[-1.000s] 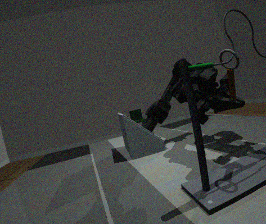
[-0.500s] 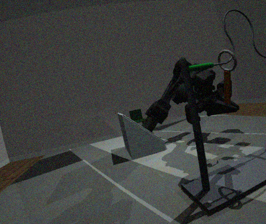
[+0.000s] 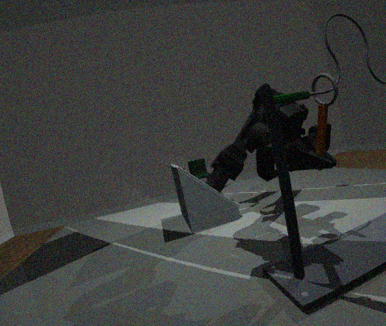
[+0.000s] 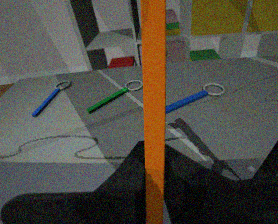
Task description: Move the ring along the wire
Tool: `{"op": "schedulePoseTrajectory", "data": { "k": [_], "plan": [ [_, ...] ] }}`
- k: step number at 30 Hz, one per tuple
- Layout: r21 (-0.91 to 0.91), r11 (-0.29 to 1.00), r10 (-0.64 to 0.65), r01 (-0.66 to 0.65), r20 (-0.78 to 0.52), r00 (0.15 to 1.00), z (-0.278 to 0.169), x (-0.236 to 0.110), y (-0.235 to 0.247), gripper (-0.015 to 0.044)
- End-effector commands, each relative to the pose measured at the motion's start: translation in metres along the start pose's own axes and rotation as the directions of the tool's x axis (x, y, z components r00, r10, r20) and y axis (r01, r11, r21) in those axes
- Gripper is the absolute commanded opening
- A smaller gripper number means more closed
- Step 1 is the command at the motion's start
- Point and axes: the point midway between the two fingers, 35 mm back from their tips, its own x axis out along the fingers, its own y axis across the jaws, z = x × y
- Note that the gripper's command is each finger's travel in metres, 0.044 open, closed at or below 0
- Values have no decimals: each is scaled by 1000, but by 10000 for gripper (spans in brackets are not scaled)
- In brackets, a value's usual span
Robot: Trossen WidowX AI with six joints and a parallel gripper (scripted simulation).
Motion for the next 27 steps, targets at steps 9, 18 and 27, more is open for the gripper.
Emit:
{"op": "schedulePoseTrajectory", "data": {
  "k": [9,18,27],
  "plan": [
    [-51,998,-32,31,-16,999,-2,-3,-22,-150],
    [-60,998,-36,35,-16,999,-1,-4,-32,-150],
    [-62,997,-37,36,-16,999,-1,-6,-41,-150]
  ]
}}
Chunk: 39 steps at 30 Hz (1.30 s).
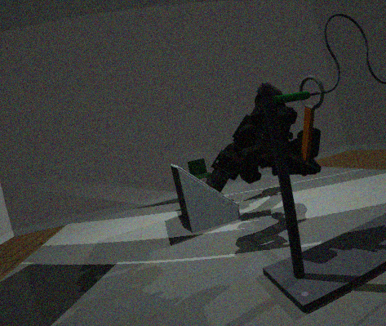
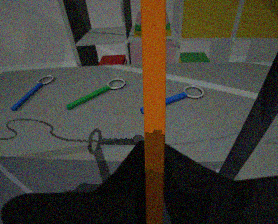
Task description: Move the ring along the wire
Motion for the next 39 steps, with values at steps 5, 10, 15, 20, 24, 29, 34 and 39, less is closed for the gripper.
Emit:
{"op": "schedulePoseTrajectory", "data": {
  "k": [5,10,15,20,24,29,34,39],
  "plan": [
    [-1,1000,-3,3,-6,1000,-2,-1,-11,-150],
    [-1,1000,-3,3,-6,1000,-2,-2,-16,-150],
    [-1,1000,-3,3,-5,1000,-2,-2,-21,-150],
    [-1,1000,-3,3,-5,1000,-3,-2,-23,-150],
    [-1,1000,-3,3,-5,1000,-7,-1,-24,-150],
    [-1,1000,-3,3,-5,1000,-14,2,-24,-150],
    [-1,1000,-3,3,-5,1000,-16,3,-24,-150],
    [-1,1000,-3,3,-5,1000,-16,3,-24,-150]
  ]
}}
